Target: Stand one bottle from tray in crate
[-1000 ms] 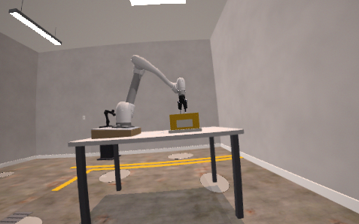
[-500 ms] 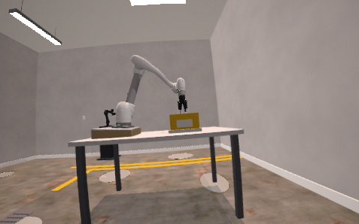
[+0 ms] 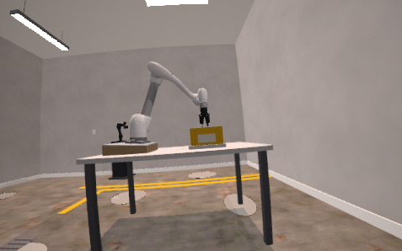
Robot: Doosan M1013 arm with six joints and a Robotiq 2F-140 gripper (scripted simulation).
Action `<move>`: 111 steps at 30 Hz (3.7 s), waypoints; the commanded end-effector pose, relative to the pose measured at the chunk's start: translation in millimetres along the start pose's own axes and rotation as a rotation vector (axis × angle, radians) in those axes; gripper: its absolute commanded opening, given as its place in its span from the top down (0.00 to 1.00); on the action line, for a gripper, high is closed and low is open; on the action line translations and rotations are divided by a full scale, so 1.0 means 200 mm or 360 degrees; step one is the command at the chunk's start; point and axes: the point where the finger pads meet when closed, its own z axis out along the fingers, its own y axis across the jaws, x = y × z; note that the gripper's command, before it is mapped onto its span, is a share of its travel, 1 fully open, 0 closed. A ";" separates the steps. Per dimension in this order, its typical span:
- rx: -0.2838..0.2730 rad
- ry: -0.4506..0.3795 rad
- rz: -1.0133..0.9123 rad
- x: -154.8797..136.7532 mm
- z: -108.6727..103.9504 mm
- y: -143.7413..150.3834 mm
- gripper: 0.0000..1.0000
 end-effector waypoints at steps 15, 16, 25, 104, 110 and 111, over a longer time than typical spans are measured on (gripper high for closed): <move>0.0000 0.0000 0.0000 0.00 0.10 0.00 0.62; 0.0000 0.0000 0.0000 0.00 0.10 0.00 0.62; 0.0000 0.0000 0.0000 0.00 0.14 0.00 0.62; 0.0000 0.0000 0.0000 0.00 0.15 0.00 1.00; 0.0000 0.0000 0.0000 0.00 0.15 0.00 1.00; 0.0000 0.0000 0.0000 0.00 0.15 0.00 1.00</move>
